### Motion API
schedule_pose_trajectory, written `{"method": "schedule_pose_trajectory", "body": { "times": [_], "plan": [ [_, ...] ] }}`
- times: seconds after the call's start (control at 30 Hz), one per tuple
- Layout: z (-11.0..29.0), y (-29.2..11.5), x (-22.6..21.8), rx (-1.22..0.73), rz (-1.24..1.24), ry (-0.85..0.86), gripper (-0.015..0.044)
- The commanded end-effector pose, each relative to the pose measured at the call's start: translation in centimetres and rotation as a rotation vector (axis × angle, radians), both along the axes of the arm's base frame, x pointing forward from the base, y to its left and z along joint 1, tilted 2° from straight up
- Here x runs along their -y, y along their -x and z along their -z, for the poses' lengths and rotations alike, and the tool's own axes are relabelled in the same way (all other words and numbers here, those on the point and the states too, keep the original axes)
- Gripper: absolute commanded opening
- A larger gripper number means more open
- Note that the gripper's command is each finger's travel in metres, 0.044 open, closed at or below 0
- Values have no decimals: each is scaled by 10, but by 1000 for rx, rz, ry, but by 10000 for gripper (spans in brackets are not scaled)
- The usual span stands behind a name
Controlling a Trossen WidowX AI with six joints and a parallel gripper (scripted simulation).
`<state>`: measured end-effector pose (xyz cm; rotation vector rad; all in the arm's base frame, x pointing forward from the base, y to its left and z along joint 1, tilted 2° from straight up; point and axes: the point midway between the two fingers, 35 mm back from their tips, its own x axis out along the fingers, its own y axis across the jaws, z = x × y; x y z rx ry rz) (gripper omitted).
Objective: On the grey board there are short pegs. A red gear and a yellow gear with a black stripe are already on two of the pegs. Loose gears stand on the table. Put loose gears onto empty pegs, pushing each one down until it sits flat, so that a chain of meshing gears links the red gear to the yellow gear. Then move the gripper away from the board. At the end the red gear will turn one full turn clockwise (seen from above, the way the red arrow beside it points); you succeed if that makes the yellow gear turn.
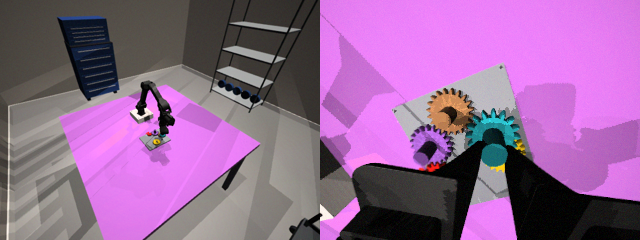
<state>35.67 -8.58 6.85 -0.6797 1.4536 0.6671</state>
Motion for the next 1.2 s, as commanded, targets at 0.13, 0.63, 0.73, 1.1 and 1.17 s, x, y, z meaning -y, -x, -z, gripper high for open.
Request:
{"method": "schedule_pose_trajectory", "body": {
  "times": [0.13,0.63,0.73,1.1,1.17],
  "plan": [
    [13,2,0,-6,-162,3,0],
    [34,1,0,-6,-38,2,0],
    [39,1,0,-5,26,1,0],
    [43,1,1,-5,160,0,0],
    [43,1,1,-5,140,0,0]
  ]
}}
